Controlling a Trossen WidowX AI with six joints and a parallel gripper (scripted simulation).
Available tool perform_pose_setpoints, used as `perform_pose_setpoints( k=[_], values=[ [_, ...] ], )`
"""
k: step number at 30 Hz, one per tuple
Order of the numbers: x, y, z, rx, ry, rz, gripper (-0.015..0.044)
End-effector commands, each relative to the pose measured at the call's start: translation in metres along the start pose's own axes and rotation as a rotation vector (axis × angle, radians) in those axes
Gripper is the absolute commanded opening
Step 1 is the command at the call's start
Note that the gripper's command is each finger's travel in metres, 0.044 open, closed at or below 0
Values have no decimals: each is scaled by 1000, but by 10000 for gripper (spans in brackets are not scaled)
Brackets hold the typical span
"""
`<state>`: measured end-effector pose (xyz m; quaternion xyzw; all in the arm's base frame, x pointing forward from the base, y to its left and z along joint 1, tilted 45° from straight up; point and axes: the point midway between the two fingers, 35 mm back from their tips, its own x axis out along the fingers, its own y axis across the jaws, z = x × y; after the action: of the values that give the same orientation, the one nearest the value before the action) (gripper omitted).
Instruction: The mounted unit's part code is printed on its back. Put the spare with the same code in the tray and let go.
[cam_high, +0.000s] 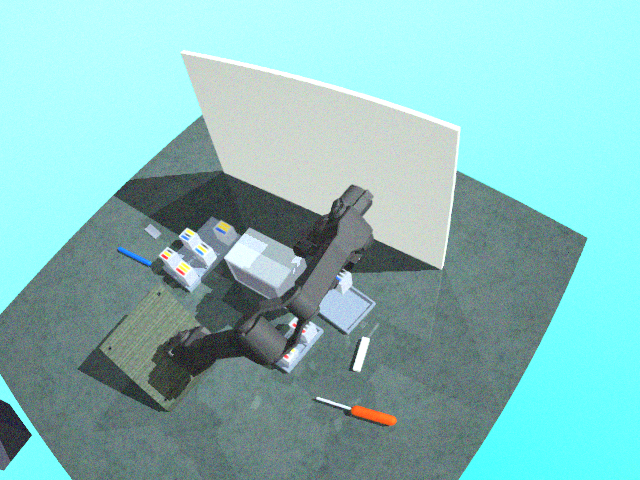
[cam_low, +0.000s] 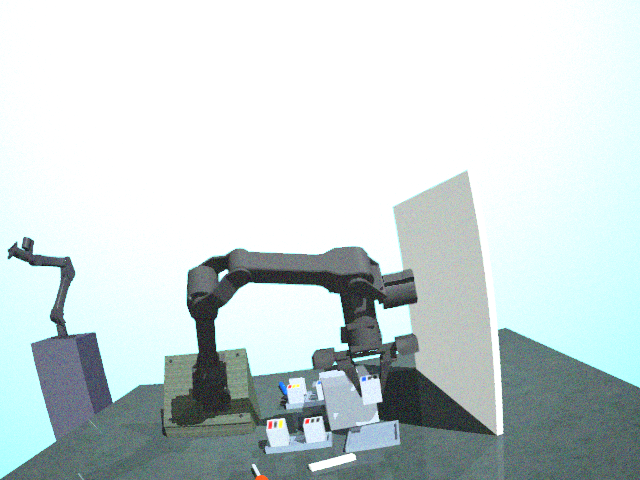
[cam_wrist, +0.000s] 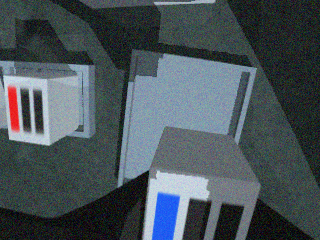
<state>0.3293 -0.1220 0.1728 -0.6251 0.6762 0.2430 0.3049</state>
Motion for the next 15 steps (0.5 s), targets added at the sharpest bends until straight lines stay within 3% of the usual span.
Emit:
perform_pose_setpoints(
  k=[1,15],
  values=[
    [3,1,0,-6,4,-1,0],
    [14,1,-1,-6,4,-1,0]
  ],
)
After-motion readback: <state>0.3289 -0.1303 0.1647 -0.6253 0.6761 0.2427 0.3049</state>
